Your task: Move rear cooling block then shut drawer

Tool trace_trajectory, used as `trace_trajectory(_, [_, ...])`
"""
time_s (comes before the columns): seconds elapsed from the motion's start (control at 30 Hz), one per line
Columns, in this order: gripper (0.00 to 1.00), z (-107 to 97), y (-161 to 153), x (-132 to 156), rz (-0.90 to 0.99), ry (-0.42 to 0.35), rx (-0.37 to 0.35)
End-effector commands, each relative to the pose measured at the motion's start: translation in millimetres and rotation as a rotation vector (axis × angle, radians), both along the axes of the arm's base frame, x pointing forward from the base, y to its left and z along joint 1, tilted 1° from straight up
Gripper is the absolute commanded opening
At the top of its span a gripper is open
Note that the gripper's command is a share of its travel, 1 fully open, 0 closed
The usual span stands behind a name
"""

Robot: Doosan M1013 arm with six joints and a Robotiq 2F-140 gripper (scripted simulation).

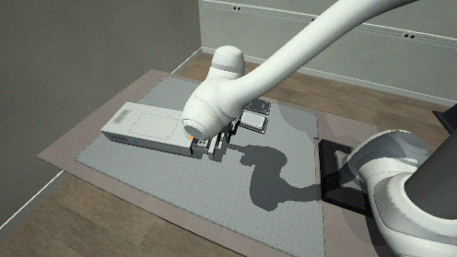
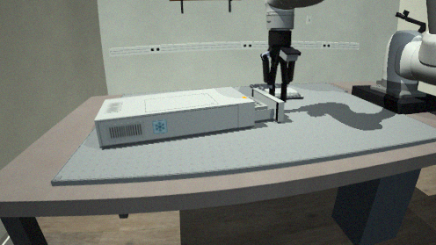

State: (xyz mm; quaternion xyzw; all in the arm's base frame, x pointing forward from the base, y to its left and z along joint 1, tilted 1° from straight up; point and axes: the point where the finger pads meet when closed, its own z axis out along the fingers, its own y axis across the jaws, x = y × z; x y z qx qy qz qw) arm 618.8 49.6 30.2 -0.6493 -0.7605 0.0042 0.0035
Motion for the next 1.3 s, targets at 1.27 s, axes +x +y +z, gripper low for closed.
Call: trace_trajectory(1.27, [0.34,1.0,-9.3,-48.8,-0.001,-0.001,0.002])
